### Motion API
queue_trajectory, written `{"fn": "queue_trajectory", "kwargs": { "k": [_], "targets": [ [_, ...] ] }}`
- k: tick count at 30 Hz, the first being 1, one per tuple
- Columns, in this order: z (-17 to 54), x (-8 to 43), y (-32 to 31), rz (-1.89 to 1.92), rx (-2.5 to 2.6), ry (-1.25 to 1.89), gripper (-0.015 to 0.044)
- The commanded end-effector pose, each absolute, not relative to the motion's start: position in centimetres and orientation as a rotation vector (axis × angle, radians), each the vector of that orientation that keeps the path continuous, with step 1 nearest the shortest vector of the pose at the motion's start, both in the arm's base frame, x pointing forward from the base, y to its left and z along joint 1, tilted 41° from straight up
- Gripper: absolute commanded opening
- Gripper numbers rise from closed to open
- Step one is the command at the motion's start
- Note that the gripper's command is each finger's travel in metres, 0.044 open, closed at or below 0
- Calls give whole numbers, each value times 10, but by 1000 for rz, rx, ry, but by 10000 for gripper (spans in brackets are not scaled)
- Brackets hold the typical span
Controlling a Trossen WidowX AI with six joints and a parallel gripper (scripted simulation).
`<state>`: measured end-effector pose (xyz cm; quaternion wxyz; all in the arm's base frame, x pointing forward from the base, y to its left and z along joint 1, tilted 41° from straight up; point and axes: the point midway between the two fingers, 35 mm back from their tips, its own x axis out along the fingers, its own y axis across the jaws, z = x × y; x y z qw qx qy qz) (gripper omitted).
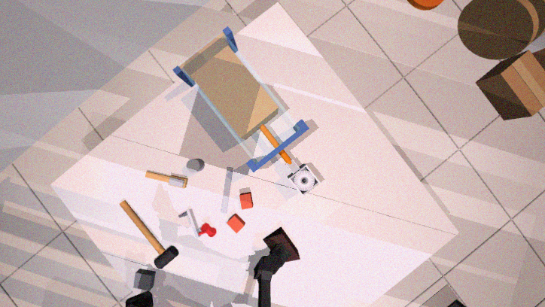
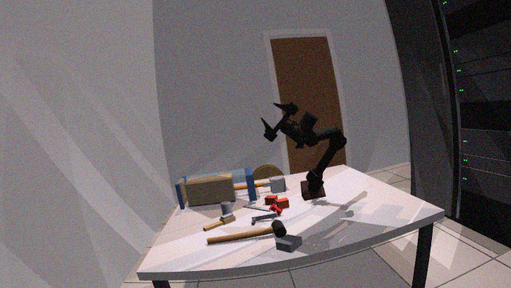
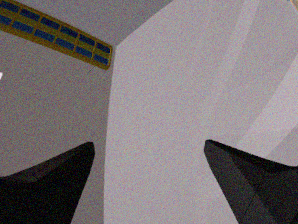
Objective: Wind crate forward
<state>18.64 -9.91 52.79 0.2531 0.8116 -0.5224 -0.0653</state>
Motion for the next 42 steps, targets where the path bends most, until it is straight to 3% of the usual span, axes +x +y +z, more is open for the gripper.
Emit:
{"fn": "queue_trajectory", "kwargs": {
  "k": [1, 9, 18, 32, 42],
  "targets": [
    [528, 188, -98, -188, 2189, -1403, 426],
    [512, 273, -61, -452, 1364, -719, 440],
    [448, 353, -19, -408, 353, -54, 440],
    [343, 394, 24, 97, -681, 460, 440],
    [265, 385, 55, 762, -1290, 514, 440]
  ]
}}
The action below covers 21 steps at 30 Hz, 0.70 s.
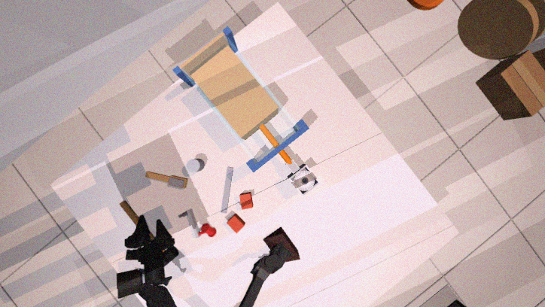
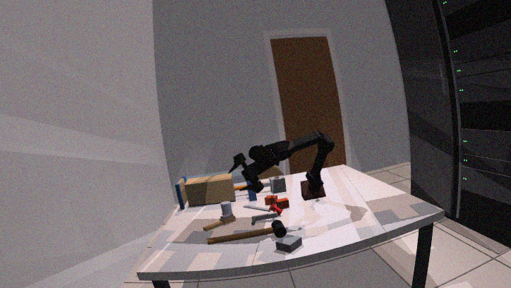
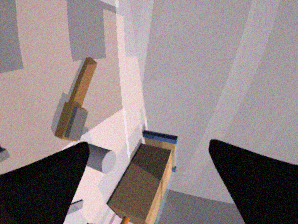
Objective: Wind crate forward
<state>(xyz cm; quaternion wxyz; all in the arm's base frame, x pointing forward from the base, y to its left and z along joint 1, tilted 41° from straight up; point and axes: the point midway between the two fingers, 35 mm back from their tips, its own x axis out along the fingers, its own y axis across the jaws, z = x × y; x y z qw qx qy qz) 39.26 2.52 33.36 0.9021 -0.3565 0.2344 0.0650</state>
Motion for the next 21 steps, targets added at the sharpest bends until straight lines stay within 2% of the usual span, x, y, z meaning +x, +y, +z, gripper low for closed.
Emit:
{"fn": "queue_trajectory", "kwargs": {
  "k": [1, 12, 18, 21],
  "targets": [
    [258, 382, 58, 839, -1340, 494, 440],
    [214, 349, 87, 1468, -1596, 73, 440],
    [207, 334, 98, 1646, -1667, -287, 440],
    [206, 332, 99, 1660, -1673, -337, 440]
  ]
}}
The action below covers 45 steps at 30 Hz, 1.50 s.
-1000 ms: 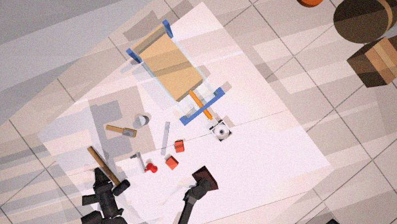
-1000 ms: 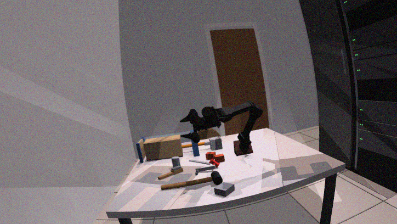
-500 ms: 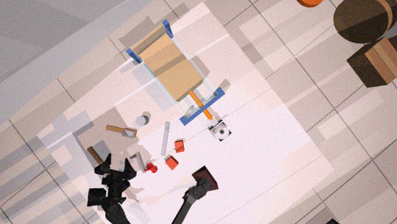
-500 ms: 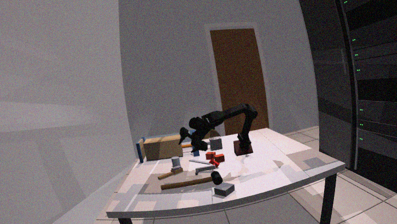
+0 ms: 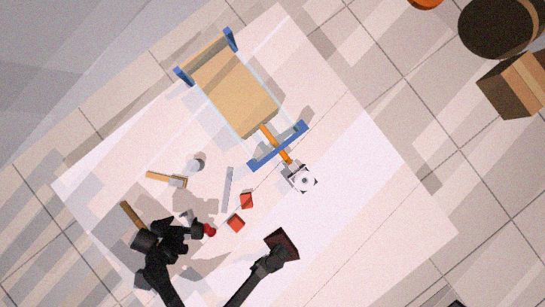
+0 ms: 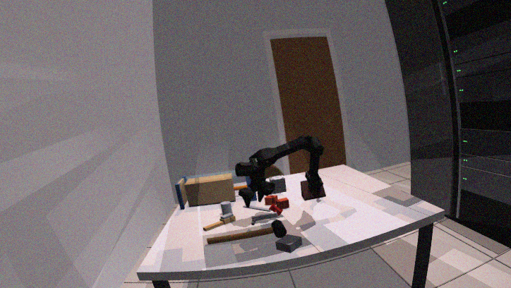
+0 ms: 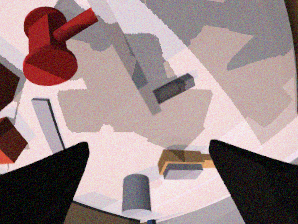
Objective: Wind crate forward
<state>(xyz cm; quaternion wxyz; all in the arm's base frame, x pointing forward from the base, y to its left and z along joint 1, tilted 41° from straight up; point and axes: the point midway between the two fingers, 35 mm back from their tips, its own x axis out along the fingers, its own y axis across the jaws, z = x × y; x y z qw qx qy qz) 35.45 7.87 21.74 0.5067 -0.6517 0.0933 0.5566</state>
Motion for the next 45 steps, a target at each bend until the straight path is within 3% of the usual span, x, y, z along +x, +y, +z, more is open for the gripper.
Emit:
{"fn": "queue_trajectory", "kwargs": {
  "k": [1, 42, 45],
  "targets": [
    [206, 332, 99, 1660, -1673, -337, 440],
    [164, 332, 141, 1658, -1671, -340, 440],
    [168, 332, 139, 1654, -1675, -351, 420]
  ]
}}
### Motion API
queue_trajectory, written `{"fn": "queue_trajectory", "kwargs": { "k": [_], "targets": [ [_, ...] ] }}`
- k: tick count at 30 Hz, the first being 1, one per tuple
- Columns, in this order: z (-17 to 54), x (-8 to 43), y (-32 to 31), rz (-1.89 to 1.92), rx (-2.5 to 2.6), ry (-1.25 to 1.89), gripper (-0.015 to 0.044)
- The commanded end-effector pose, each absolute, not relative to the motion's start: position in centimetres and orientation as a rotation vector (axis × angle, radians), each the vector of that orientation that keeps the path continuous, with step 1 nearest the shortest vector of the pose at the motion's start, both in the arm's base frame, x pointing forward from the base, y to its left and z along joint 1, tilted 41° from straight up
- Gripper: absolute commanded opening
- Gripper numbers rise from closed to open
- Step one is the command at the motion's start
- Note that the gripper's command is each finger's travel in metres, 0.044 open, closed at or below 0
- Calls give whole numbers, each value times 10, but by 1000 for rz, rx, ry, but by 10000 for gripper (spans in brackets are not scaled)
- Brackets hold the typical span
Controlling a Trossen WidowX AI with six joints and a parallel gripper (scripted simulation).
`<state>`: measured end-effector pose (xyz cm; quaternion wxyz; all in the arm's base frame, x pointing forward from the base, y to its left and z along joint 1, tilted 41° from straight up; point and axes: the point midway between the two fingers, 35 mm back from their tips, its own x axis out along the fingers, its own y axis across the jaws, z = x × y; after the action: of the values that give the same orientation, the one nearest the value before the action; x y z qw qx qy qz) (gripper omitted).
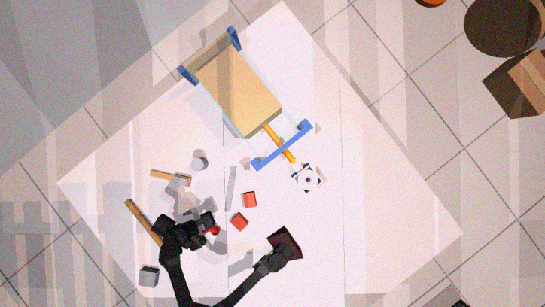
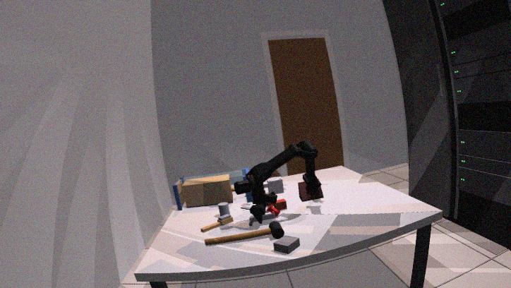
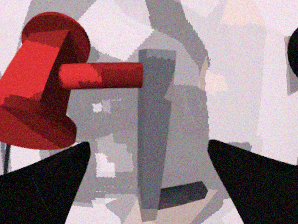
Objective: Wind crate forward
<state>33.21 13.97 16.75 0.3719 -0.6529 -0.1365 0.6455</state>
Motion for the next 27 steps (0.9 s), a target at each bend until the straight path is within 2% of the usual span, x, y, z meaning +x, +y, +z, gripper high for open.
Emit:
{"fn": "queue_trajectory", "kwargs": {
  "k": [1, 27],
  "targets": [
    [168, 332, 139, 1654, -1675, -351, 413],
    [168, 332, 139, 1654, -1675, -351, 240]
  ]
}}
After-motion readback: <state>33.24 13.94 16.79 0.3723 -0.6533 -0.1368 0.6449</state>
